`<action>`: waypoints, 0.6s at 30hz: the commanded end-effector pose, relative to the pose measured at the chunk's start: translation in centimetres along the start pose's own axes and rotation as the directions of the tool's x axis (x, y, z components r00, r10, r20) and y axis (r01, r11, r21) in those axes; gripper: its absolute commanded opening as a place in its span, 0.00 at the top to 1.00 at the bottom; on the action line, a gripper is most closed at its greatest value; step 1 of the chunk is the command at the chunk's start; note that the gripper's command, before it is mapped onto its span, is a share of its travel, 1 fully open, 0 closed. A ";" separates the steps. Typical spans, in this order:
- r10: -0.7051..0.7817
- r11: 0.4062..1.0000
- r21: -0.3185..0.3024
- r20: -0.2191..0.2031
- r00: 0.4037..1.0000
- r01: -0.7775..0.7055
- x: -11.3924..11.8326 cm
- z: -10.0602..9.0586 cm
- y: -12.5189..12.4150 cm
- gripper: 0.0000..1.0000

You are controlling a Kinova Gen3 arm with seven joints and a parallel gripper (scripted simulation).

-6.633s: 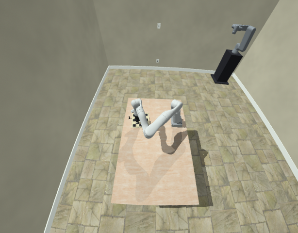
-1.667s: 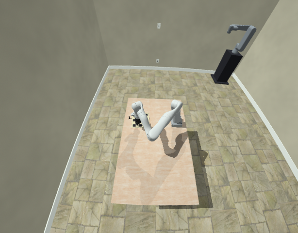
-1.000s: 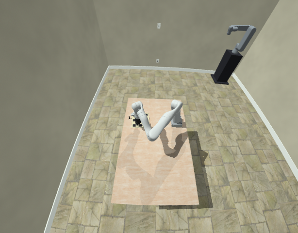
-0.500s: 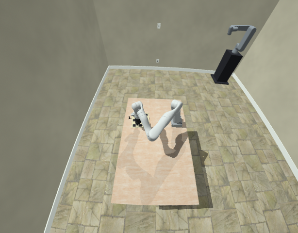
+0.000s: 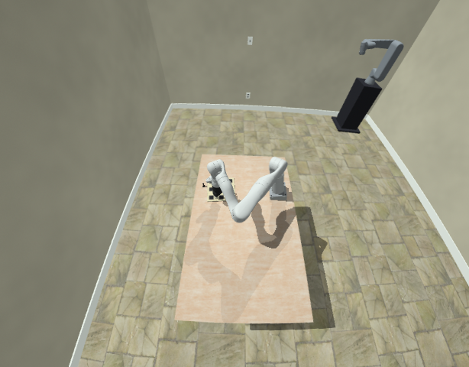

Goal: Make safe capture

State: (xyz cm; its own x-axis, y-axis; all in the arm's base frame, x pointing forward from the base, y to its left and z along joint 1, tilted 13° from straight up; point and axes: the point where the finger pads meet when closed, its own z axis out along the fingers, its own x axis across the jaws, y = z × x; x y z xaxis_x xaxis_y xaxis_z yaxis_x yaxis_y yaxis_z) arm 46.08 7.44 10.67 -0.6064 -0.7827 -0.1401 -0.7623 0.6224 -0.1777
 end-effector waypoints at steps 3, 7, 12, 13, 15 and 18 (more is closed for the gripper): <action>0.000 1.000 0.001 0.001 1.000 0.000 0.0 -0.1 0.0 0.52; 0.000 1.000 0.001 0.001 1.000 0.000 0.0 -0.1 0.0 0.37; 0.000 1.000 0.001 0.001 1.000 0.000 0.0 -0.1 0.0 0.21; 0.000 1.000 0.001 0.001 1.000 0.000 0.0 -0.1 0.0 0.21; 0.000 1.000 0.001 0.001 1.000 0.000 0.0 -0.1 0.0 0.21; 0.000 1.000 0.001 0.001 1.000 0.000 0.0 -0.1 0.0 0.21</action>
State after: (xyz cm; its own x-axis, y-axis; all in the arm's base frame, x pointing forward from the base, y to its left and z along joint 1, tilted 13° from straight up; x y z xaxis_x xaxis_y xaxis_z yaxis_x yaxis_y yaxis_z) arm 46.08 7.44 10.68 -0.6064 -0.7827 -0.1400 -0.7623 0.6224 -0.1776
